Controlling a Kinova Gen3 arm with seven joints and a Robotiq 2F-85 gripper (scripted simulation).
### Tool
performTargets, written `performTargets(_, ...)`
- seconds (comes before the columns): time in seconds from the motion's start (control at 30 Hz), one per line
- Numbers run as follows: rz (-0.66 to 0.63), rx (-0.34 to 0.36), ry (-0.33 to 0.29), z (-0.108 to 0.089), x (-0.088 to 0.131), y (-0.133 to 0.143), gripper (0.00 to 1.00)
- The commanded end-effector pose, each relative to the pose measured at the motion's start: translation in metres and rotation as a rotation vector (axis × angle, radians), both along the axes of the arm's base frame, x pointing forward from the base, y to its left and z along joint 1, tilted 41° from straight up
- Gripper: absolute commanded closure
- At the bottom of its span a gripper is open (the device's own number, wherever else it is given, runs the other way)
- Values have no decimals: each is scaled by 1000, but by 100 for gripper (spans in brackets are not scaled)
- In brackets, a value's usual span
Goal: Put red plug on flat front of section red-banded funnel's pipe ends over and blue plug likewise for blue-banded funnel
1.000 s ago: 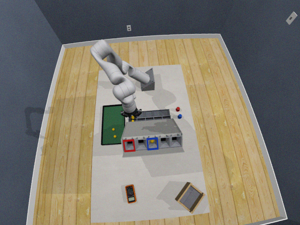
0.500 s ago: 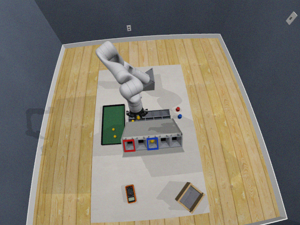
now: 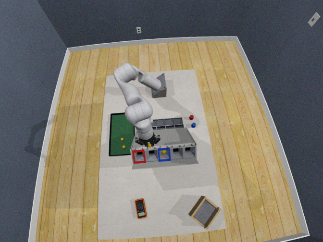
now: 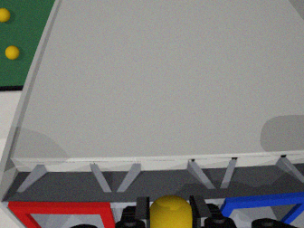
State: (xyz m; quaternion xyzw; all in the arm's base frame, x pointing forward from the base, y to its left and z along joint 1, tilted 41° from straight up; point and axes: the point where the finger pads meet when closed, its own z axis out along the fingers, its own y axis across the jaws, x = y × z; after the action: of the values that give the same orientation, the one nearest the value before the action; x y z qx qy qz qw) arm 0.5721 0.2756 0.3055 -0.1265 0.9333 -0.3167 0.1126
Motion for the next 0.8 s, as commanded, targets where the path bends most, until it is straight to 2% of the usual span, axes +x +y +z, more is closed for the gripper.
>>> performTargets(0.0,-69,-42,76,-12,33,0,100)
performTargets(0.07,-69,-42,76,-12,33,0,100)
performTargets(0.1,-106,-61,91,-12,48,2,100)
performTargets(0.77,-106,-60,90,-12,48,2,100)
